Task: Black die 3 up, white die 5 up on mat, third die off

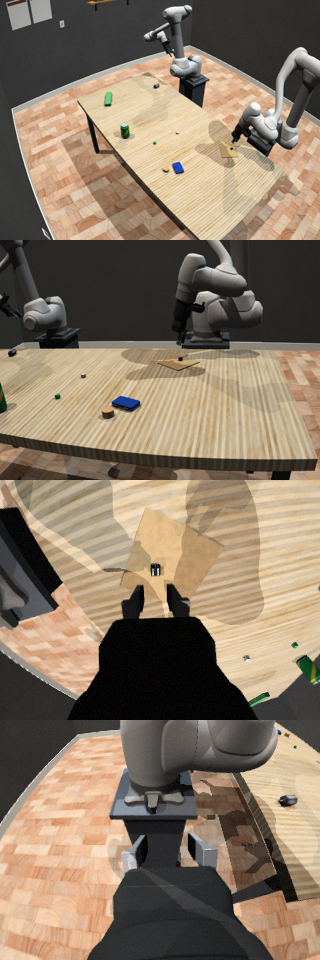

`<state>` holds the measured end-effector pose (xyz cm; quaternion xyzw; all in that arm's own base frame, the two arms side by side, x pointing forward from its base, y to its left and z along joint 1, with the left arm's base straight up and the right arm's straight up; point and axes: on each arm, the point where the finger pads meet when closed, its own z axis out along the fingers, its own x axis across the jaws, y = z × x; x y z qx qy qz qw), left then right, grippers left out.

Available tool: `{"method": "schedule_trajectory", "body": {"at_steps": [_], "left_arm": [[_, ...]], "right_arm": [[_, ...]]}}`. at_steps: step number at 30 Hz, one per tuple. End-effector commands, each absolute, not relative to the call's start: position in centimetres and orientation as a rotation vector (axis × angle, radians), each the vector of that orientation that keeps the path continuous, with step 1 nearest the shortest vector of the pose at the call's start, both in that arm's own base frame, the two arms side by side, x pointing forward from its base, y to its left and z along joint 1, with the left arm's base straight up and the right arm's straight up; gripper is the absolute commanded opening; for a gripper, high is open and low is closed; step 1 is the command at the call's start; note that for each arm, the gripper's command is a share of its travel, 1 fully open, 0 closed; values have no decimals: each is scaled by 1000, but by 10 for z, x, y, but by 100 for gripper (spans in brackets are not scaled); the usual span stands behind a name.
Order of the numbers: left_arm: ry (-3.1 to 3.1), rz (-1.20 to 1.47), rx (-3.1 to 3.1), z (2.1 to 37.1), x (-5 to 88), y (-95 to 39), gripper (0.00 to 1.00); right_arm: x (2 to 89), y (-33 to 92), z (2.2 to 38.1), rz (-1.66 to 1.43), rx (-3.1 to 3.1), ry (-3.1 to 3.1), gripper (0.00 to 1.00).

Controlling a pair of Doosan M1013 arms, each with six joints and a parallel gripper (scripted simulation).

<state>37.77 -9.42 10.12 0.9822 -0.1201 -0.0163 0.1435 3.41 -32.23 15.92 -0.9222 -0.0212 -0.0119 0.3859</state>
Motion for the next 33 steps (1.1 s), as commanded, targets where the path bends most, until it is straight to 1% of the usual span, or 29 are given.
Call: {"method": "schedule_trajectory", "body": {"at_steps": [1,6,15,23,33], "left_arm": [[-334,-67,2750,101,379,-93,64],[-317,-85,2610,100,379,-92,64],[-312,-93,2572,99,379,-89,64],[-286,-118,2351,98,380,-87,64],[-284,-118,2342,96,381,-85,64]], "right_arm": [[32,-323,159,-28,-2356,-57,100],[32,-323,159,-28,-2356,-57,100],[32,-323,159,-28,-2356,-57,100],[32,-323,159,-28,-2356,-57,100],[32,-323,159,-28,-2356,-57,100]]}}
